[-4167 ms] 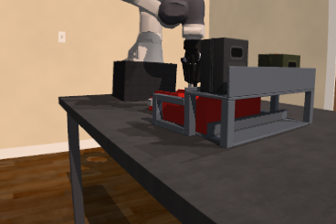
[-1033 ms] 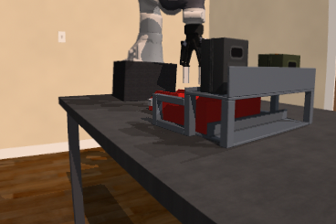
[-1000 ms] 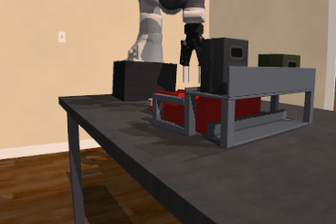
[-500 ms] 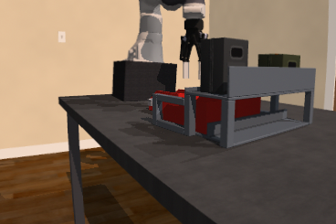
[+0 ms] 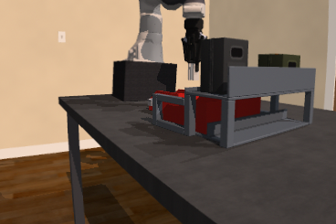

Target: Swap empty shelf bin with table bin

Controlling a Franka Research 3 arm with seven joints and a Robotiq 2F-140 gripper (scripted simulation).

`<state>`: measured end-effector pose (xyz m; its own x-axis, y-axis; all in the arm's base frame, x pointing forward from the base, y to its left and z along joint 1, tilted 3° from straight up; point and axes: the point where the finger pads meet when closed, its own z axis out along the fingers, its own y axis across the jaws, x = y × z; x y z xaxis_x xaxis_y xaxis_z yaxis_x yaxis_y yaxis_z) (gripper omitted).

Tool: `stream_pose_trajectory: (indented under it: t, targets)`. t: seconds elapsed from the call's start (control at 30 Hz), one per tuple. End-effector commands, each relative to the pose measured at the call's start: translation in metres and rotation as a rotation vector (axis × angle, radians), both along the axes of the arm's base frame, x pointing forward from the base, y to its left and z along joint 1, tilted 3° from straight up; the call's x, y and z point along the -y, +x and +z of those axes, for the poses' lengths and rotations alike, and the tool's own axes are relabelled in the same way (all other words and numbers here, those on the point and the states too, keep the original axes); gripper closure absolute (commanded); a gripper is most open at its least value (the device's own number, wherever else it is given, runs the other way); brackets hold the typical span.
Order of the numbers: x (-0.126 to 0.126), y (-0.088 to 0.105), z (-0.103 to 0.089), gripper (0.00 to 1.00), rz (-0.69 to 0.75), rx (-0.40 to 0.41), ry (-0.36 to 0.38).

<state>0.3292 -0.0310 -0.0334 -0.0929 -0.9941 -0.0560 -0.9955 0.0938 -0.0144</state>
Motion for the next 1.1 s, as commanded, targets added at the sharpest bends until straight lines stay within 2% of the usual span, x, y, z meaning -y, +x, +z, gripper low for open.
stream_pose_trajectory:
  t: [0.0,0.97,1.07]
  targets:
    - [0.0007,-0.0015,0.0001,1.0,0.007,-0.003,-0.002]
    - [0.0015,-0.0007,0.0005,1.0,-0.011,-0.004,-0.003]
    - [0.0104,0.0084,0.0046,1.0,-0.205,-0.018,-0.003]
